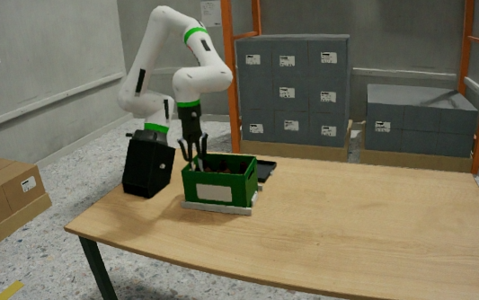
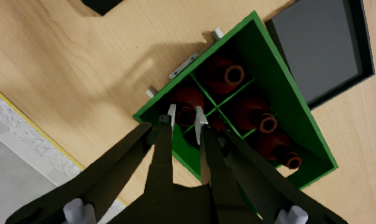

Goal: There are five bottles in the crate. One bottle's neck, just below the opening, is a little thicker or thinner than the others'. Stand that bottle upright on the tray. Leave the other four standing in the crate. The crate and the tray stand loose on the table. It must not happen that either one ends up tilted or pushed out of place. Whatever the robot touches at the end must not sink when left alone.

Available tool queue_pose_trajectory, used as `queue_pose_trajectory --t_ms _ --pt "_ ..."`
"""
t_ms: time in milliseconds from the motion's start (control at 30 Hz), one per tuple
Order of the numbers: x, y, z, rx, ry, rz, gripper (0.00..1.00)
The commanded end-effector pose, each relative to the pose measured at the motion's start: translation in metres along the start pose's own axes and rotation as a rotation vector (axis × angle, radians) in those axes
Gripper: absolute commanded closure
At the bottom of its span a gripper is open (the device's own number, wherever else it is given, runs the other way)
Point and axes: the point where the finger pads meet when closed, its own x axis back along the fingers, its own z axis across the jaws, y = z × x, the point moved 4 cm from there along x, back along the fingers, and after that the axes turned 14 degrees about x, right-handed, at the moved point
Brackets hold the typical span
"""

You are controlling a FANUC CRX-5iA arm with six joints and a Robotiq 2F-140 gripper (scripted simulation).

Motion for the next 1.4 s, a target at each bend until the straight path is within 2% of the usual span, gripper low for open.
queue_pose_trajectory --t_ms 0,133,167,1367 --pt "0.0005 0.0004 -0.0002 0.0 -0.001 -0.001 0.9" --pt "0.0005 0.0004 -0.0002 0.0 -0.001 -0.001 0.9" --pt "0.0005 0.0004 -0.0002 0.0 -0.001 -0.001 0.56" --pt "0.0007 0.0004 -0.0002 0.0 -0.001 -0.001 0.56"
